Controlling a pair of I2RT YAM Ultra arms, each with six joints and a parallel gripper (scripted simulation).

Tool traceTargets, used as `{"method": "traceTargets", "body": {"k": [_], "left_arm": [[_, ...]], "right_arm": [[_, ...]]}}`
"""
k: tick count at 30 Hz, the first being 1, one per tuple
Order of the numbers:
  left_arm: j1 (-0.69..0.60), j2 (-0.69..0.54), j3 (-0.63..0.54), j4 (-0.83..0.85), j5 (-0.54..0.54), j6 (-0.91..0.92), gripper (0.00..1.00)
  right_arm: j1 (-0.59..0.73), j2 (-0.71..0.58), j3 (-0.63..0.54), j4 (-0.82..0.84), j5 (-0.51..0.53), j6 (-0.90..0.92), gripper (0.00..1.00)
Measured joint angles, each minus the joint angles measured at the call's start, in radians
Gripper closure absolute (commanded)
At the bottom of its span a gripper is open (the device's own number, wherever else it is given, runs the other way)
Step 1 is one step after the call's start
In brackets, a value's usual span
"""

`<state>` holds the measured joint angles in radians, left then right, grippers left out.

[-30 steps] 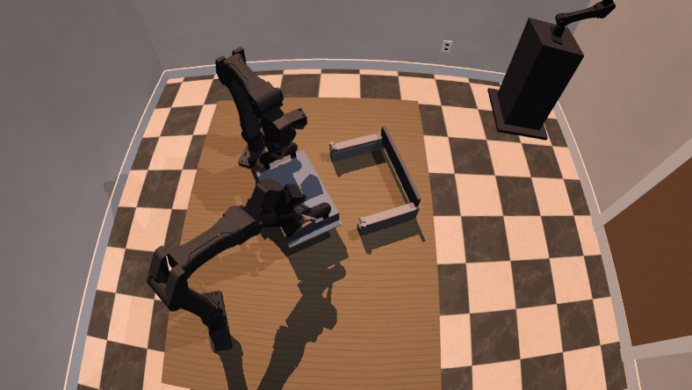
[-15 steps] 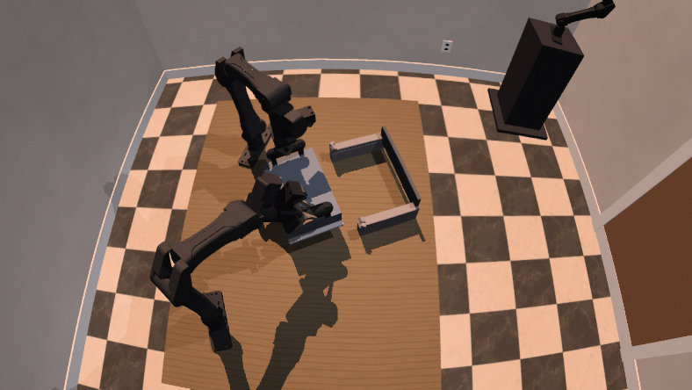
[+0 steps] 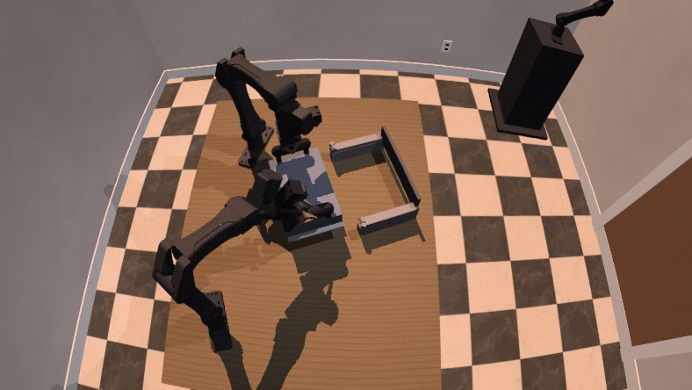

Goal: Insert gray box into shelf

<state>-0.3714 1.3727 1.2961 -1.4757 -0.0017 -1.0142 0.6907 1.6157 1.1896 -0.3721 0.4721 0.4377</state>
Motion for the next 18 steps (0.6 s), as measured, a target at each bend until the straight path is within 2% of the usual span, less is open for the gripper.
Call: {"method": "traceTargets", "body": {"k": [18], "left_arm": [[0.006, -0.006, -0.055, 0.049, 0.012, 0.01, 0.84]], "right_arm": [[0.003, 0.005, -0.036, 0.037, 0.005, 0.003, 0.84]]}}
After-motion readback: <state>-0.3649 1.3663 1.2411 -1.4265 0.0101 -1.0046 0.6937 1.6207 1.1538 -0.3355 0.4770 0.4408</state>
